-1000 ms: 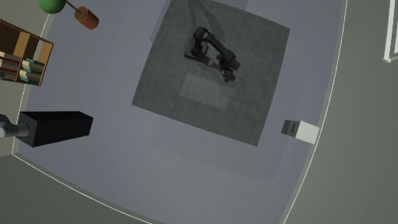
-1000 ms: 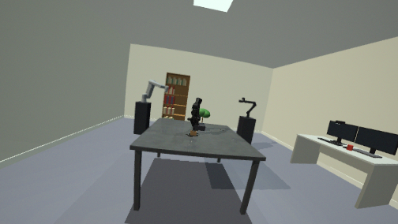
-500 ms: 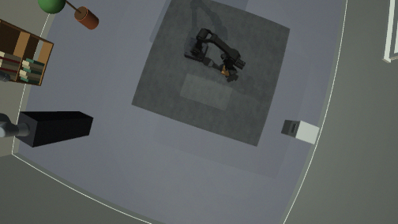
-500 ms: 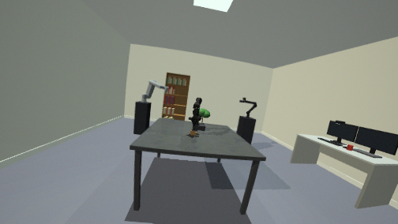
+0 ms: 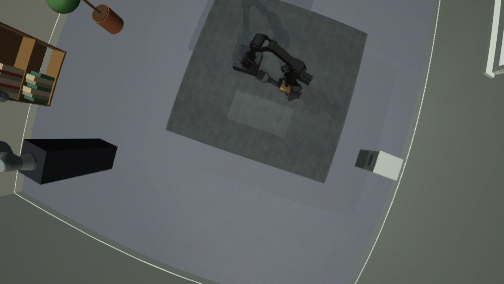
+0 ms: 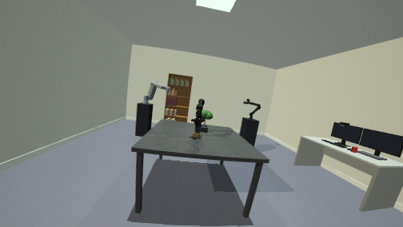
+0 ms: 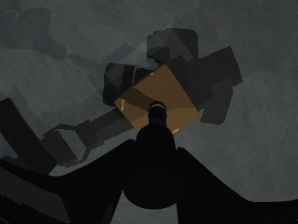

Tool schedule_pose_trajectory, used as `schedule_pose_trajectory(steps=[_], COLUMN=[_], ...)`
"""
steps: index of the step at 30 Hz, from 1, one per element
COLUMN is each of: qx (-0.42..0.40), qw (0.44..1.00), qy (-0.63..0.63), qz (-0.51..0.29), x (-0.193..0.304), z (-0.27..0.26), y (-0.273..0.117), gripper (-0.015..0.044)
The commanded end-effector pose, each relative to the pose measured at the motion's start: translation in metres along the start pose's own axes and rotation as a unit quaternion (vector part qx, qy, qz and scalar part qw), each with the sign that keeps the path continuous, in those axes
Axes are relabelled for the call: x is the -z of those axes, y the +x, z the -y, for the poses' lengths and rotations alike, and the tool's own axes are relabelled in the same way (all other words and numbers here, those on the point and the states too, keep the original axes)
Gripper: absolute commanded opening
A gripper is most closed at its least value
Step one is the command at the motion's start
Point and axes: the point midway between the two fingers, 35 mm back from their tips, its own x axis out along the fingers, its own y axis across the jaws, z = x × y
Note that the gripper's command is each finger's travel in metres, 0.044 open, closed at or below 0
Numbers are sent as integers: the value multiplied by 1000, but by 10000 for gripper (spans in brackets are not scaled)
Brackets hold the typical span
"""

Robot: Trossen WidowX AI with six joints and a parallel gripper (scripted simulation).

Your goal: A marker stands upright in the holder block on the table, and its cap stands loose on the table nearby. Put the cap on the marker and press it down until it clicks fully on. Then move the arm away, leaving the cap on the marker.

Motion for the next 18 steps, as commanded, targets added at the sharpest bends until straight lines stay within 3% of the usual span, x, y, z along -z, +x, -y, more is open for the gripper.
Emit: schedule_pose_trajectory(steps=[1,18], qx=[3,3], qw=[1000,1000], qy=[3,3], qz=[0,0], x=[-1,-1], z=[1,2], y=[4,32], gripper=[0,0])
